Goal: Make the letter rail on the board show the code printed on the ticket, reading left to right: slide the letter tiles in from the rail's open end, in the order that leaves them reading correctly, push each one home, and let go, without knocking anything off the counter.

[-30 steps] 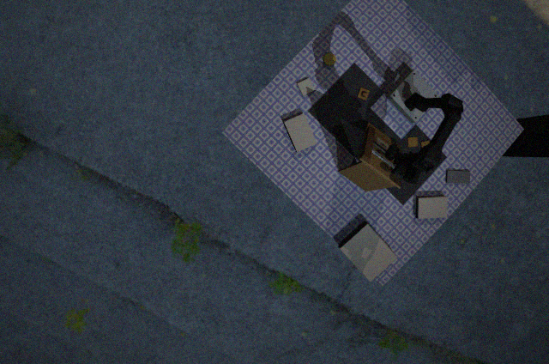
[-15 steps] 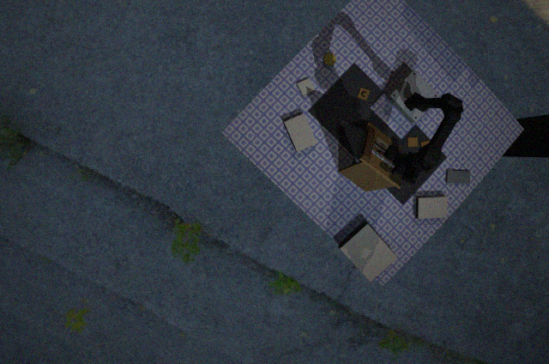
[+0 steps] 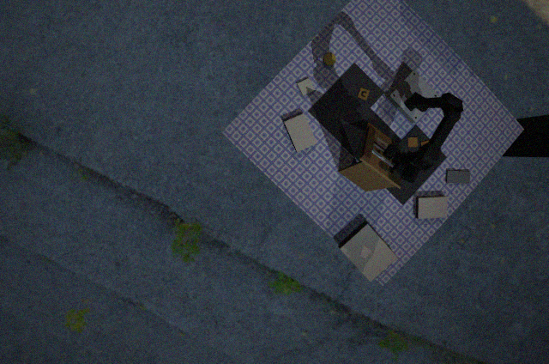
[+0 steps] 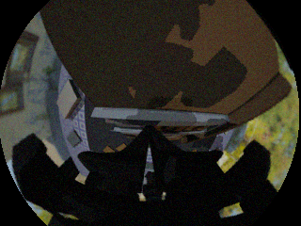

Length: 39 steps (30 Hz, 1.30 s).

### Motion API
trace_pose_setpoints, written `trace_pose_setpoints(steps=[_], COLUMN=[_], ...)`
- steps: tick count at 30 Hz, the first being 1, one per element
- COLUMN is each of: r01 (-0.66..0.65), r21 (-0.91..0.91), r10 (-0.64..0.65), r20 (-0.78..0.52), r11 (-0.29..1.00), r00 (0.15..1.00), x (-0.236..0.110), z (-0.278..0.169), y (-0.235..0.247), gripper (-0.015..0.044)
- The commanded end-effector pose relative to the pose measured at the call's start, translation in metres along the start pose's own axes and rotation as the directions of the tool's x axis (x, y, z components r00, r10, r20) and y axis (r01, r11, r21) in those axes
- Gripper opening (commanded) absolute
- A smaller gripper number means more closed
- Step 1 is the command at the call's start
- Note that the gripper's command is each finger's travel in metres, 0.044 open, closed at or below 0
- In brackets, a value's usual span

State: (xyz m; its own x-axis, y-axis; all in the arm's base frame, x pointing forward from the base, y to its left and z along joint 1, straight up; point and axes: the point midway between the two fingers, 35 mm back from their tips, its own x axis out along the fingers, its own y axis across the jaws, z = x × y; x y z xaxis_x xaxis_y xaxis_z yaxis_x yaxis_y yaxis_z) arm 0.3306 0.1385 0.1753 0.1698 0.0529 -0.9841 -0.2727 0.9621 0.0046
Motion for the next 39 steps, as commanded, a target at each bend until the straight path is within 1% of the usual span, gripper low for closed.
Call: trace_pose_setpoints(steps=[1, 23, 39], r01=[-0.004, -0.003, -0.004], r21=[-0.002, -0.002, -0.002], r10=[0.004, 0.003, 0.004], r20=[-0.004, -0.004, -0.006], r11=[1.0, 1.0, 1.0], r00=[1.0, 1.0, 1.0], x=[0.002, 0.002, -0.015], z=[-0.001, -0.001, -0.015], y=[-0.001, -0.007, -0.005], gripper=[0.0, 0.0, 0.0])
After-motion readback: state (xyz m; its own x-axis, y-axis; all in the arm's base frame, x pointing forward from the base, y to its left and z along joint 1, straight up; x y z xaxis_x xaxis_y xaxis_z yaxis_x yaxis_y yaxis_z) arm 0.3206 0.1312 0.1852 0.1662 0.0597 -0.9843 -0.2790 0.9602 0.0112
